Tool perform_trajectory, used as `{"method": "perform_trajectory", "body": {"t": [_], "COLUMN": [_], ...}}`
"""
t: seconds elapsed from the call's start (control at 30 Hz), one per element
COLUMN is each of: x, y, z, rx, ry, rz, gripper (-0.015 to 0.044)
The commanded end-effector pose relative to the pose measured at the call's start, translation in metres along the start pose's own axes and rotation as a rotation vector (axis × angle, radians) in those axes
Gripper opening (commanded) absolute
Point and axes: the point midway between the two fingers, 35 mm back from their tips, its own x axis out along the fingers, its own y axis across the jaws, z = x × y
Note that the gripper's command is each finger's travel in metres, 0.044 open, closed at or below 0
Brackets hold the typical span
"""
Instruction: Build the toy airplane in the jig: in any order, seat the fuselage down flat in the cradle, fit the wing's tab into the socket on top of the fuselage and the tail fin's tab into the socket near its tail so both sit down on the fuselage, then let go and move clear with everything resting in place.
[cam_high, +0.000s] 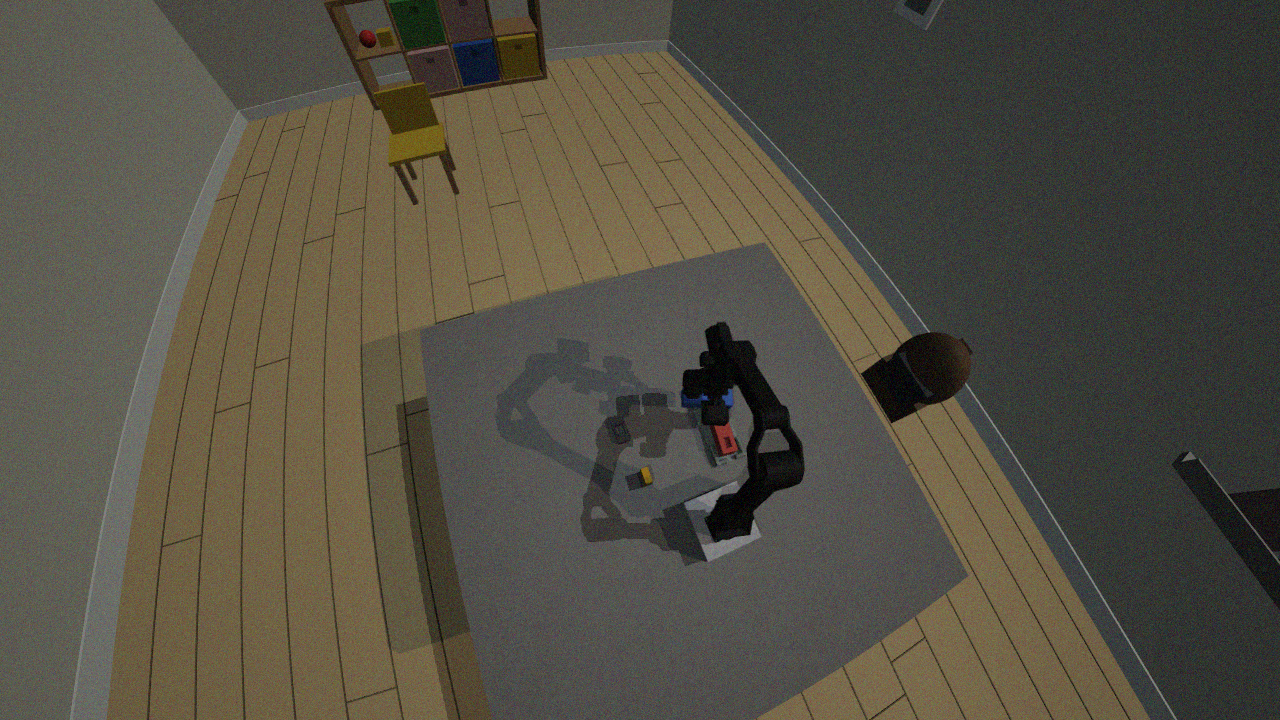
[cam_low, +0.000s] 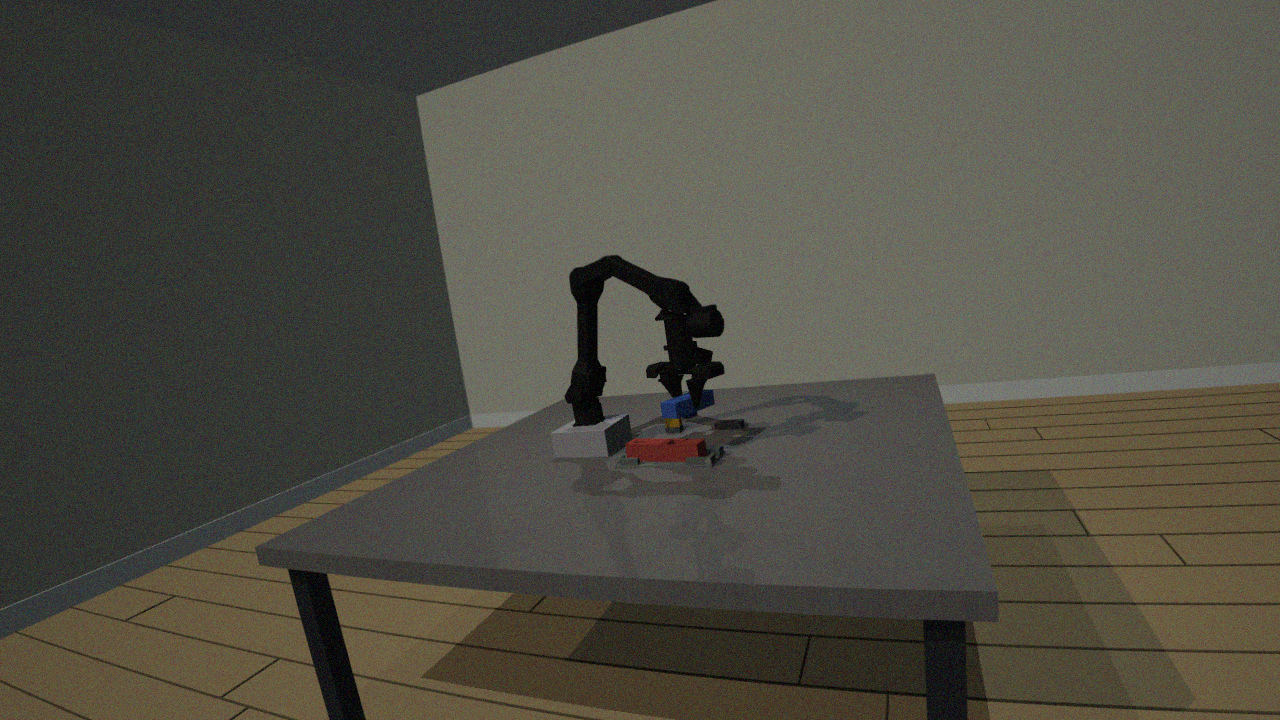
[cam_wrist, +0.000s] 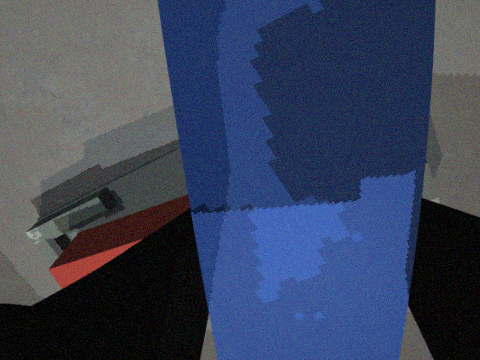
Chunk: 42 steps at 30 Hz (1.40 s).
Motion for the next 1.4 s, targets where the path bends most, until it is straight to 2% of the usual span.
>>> {"method": "perform_trajectory", "body": {"t": [0.0, 0.47, 0.7, 0.73, 1.37], "x": [0.002, 0.009, 0.009, 0.009, 0.009], "y": [0.003, 0.011, 0.011, 0.011, 0.011], "z": [-0.012, -0.05, -0.05, -0.05, -0.05], "rx": [-0.063, -0.273, -0.273, -0.273, -0.273], "ry": [0.006, 0.01, 0.01, 0.01, 0.01], "rz": [-0.002, 0.001, 0.001, 0.001, 0.001], "gripper": [0.0, 0.0, 0.0184, 0.0195, 0.0195]}}
